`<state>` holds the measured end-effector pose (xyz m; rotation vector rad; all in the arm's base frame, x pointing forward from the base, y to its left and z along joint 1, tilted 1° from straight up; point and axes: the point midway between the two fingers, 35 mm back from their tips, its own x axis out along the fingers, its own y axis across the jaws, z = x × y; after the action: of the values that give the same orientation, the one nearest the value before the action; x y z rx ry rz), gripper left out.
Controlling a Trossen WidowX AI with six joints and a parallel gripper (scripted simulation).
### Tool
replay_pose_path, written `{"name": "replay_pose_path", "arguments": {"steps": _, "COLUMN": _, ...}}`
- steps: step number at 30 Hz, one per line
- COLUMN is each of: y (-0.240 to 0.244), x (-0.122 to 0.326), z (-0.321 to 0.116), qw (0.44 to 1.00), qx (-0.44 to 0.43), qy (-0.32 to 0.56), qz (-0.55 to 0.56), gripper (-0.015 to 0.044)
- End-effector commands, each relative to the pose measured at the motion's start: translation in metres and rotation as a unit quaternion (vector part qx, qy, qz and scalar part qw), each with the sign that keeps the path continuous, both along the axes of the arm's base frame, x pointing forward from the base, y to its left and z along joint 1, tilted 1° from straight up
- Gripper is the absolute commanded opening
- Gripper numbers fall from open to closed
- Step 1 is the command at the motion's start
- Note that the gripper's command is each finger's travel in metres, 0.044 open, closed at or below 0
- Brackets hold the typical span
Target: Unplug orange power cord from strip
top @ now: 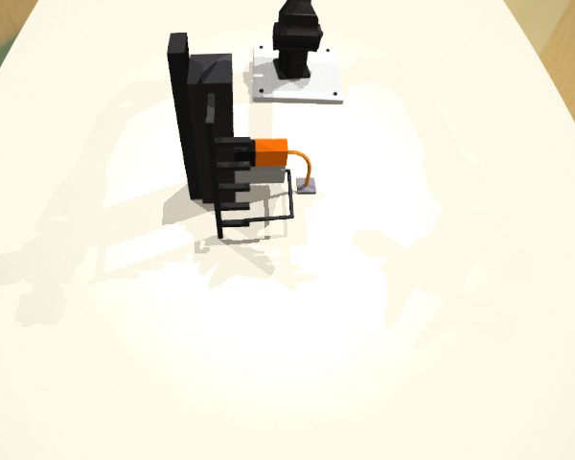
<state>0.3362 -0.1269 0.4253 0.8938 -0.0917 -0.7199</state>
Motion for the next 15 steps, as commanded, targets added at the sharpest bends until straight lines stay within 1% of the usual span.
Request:
{"name": "replay_pose_path", "arguments": {"steps": 1, "y": 0.017, "x": 0.023, "z": -0.073, "qw": 0.942, "qx": -0.158, "qy": 0.261, "qz": 0.143, "gripper": 0.0160}}
{"name": "replay_pose_path", "arguments": {"steps": 8, "y": 0.030, "x": 0.025, "z": -0.121, "qw": 0.838, "qx": -0.258, "qy": 0.402, "qz": 0.265, "gripper": 0.0160}}
{"name": "replay_pose_path", "arguments": {"steps": 15, "y": 0.039, "x": 0.019, "z": -0.167, "qw": 0.689, "qx": -0.343, "qy": 0.505, "qz": 0.391, "gripper": 0.0160}}
